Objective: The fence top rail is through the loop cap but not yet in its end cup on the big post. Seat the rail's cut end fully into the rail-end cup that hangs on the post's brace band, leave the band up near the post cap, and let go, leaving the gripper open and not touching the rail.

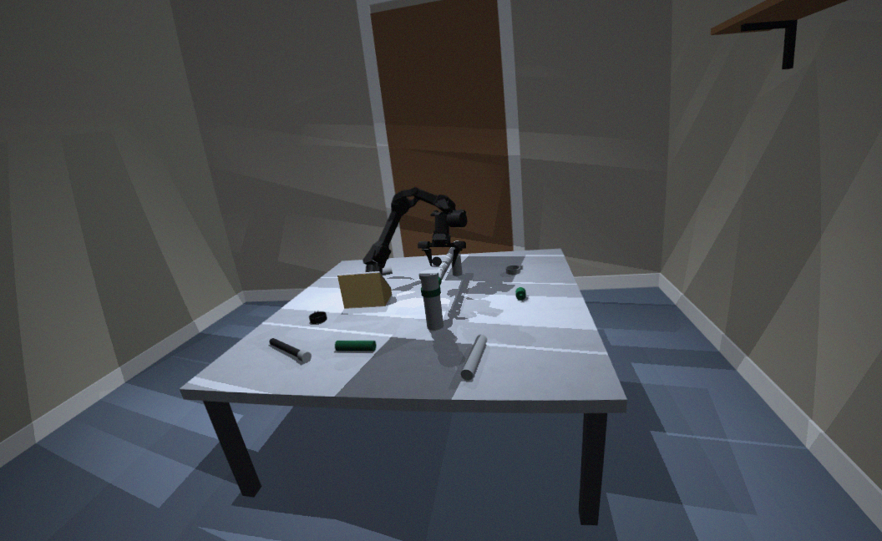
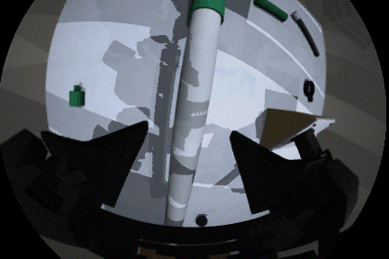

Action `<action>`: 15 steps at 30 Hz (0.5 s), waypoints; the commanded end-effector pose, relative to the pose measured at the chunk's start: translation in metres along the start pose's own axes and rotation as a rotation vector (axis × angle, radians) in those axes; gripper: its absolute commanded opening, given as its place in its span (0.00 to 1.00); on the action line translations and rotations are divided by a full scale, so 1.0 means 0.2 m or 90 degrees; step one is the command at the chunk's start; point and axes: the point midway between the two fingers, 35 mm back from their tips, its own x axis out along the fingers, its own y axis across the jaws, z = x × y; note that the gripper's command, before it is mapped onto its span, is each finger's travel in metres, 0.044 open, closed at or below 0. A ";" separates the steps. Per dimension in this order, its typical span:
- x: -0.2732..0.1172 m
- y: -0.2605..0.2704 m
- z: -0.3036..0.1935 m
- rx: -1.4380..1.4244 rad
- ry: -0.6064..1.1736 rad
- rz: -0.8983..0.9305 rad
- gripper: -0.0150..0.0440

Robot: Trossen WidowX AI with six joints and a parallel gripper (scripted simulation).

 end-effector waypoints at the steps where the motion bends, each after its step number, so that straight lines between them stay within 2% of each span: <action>1: -0.04 0.00 -0.03 0.003 0.001 0.001 1.00; 3: -0.04 0.00 -0.01 -0.001 -0.001 0.002 1.00; 9: -0.25 -0.02 -0.01 -0.001 -0.001 0.001 1.00; 15: -0.26 -0.02 -0.01 -0.001 -0.001 0.001 1.00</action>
